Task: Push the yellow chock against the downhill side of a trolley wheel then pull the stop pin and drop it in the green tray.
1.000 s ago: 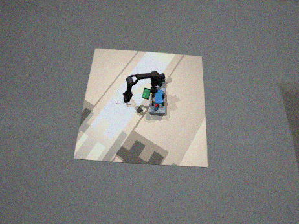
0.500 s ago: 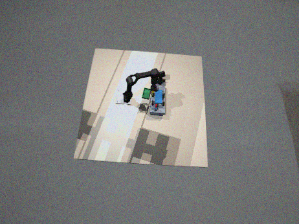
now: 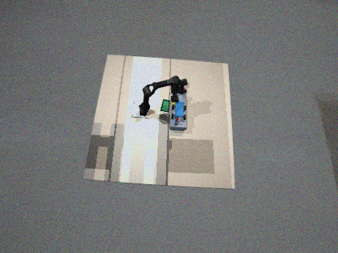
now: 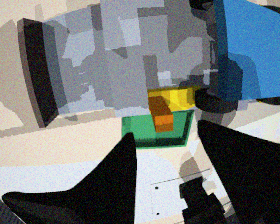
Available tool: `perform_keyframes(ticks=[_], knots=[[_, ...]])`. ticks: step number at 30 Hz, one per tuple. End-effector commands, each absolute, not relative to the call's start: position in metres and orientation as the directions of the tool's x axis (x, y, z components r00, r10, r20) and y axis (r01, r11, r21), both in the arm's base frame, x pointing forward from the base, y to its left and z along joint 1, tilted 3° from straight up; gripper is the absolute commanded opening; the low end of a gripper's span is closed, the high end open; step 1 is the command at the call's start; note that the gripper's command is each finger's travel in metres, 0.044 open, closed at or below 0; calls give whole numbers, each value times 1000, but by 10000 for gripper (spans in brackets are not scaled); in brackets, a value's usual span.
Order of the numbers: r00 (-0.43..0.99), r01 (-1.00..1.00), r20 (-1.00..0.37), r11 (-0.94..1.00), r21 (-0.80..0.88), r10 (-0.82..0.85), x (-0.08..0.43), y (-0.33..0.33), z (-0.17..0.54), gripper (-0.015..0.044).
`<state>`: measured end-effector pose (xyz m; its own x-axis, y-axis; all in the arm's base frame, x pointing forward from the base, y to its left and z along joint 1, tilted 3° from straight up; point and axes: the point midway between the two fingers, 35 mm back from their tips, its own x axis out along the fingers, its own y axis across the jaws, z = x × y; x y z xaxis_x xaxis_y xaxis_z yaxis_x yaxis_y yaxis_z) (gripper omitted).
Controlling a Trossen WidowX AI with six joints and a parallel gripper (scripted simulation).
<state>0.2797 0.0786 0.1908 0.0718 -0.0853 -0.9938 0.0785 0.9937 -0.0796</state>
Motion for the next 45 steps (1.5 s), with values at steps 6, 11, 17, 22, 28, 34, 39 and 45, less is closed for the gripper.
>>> perform_keyframes(ticks=[6,11,17,22,28,34,39,45], knots=[[182,-157,-982,985,-77,-47,300,80,206,190],[277,-158,-959,982,-107,-60,318,56,222,190],[253,-338,-961,921,-194,-110,320,26,225,190],[227,-490,-962,836,-246,-150,319,0,228,190],[190,-657,-962,703,-271,-194,316,-31,232,190],[148,-801,-961,542,-254,-232,309,-61,235,190],[109,-895,-960,394,-208,-259,301,-85,238,190],[58,-971,-956,206,-120,-286,290,-113,242,190]])
